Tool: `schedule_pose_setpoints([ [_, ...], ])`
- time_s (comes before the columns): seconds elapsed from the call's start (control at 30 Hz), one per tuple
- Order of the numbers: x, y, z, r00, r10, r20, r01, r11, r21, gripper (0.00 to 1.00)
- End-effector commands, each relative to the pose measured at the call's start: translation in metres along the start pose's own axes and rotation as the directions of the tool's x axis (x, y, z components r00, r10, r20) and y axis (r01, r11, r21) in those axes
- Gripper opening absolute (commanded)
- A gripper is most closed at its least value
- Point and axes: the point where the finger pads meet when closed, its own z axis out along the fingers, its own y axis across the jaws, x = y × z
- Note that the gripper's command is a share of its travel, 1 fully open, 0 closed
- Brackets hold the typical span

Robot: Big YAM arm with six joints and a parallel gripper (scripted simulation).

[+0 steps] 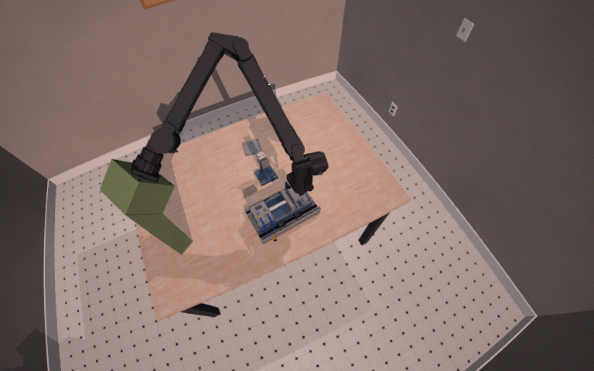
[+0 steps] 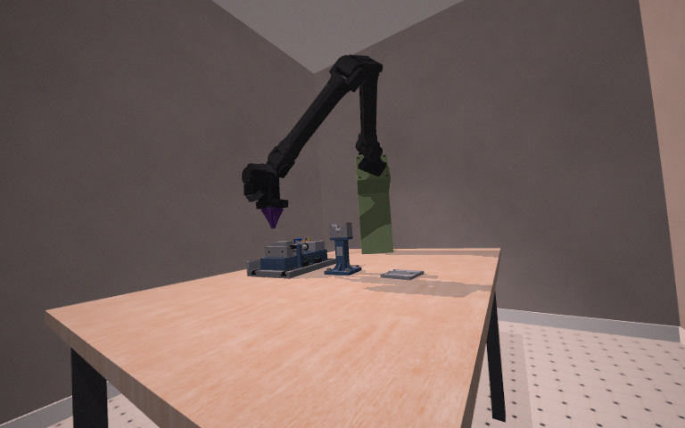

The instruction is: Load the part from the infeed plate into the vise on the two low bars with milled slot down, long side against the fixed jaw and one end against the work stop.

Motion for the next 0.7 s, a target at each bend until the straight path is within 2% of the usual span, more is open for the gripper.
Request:
schedule_pose_setpoints([
  [0.0,0.013,-0.013,-0.008,1.0,0.018,-0.016,-0.017,1.0,0.013,0.0],
  [0.07,0.013,-0.014,-0.01,1.0,0.018,-0.017,-0.018,1.0,0.014,0.0],
  [0.13,0.001,-0.009,-0.019,1.0,-0.003,0.002,0.003,1.0,0.018,0.0],
  [0.23,0.002,-0.008,-0.021,1.0,-0.003,0.002,0.003,1.0,0.018,0.0],
  [0.37,0.013,-0.014,-0.014,1.0,0.018,-0.016,-0.017,1.0,0.015,0.0],
  [0.67,0.01,-0.014,-0.015,1.0,0.013,-0.013,-0.013,1.0,0.016,0.0],
])
